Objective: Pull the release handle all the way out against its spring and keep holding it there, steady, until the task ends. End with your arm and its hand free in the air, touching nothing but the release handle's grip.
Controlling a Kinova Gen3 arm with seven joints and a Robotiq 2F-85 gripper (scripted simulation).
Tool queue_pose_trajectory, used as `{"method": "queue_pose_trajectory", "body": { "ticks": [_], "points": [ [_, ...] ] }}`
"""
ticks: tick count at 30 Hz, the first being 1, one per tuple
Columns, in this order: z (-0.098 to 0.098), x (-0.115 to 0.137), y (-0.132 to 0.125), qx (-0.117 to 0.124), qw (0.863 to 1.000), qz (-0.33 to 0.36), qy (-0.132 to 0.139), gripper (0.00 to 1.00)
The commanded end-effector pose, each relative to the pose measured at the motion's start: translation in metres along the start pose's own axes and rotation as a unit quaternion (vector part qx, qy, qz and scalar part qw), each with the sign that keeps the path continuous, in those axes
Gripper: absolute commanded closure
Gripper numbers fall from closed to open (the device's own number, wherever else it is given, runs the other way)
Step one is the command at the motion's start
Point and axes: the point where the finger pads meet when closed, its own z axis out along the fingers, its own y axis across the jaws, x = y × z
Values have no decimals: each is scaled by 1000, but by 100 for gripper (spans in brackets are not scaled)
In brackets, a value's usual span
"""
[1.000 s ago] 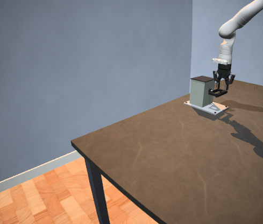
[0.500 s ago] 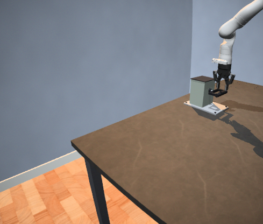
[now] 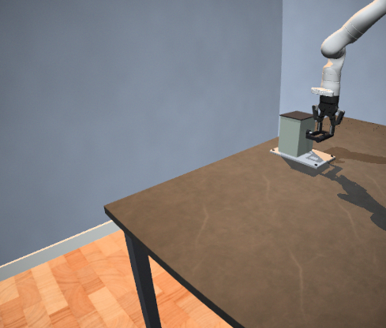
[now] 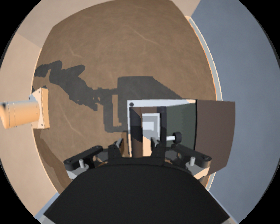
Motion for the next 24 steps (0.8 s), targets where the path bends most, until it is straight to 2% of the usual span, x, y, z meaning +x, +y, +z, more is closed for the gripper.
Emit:
{"method": "queue_pose_trajectory", "body": {
  "ticks": [1,24],
  "points": [
    [3,0,-1,1,1000,0,0,50],
    [28,0,-1,1,1000,0,0,50]
  ]
}}
